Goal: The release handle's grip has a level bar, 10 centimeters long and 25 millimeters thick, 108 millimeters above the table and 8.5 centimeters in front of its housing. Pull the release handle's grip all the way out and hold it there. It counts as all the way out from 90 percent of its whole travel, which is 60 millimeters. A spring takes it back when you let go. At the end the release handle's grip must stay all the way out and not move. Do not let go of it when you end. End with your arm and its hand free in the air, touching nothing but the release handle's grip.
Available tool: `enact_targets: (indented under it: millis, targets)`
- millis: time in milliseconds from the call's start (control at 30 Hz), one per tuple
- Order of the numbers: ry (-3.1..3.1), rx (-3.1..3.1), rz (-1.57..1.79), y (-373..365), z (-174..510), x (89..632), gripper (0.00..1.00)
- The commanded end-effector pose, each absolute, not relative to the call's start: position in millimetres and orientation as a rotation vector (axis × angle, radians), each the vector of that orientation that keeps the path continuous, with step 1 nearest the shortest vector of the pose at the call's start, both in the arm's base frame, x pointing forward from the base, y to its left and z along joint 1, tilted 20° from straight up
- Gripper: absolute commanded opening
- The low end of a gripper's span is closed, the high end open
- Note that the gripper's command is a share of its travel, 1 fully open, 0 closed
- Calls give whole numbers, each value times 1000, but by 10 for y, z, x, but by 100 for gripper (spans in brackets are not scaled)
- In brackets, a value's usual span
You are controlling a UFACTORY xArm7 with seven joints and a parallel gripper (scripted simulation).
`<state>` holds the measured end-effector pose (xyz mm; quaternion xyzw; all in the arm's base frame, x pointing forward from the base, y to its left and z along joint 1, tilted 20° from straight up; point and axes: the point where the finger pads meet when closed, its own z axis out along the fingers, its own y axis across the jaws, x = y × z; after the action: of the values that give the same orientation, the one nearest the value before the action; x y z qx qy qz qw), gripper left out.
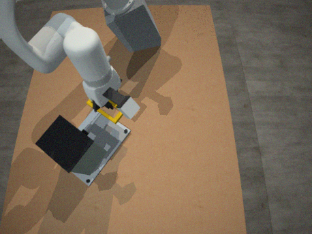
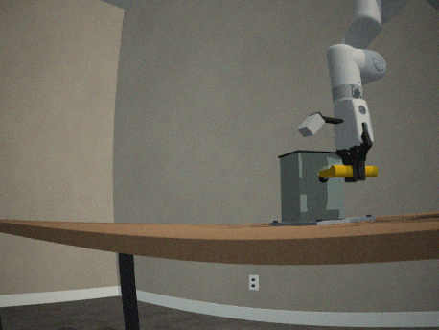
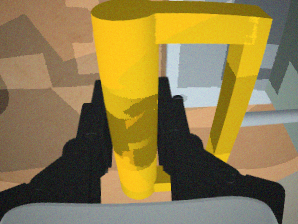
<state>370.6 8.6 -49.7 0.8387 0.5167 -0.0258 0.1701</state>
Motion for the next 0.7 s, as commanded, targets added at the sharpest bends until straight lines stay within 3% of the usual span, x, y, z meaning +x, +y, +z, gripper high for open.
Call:
enact_targets:
  millis: [0, 667]
  targets:
    - [1473, 2382, -71, 108, -501, 3686, 0]
    - [1473, 2382, -71, 119, -507, 3664, 0]
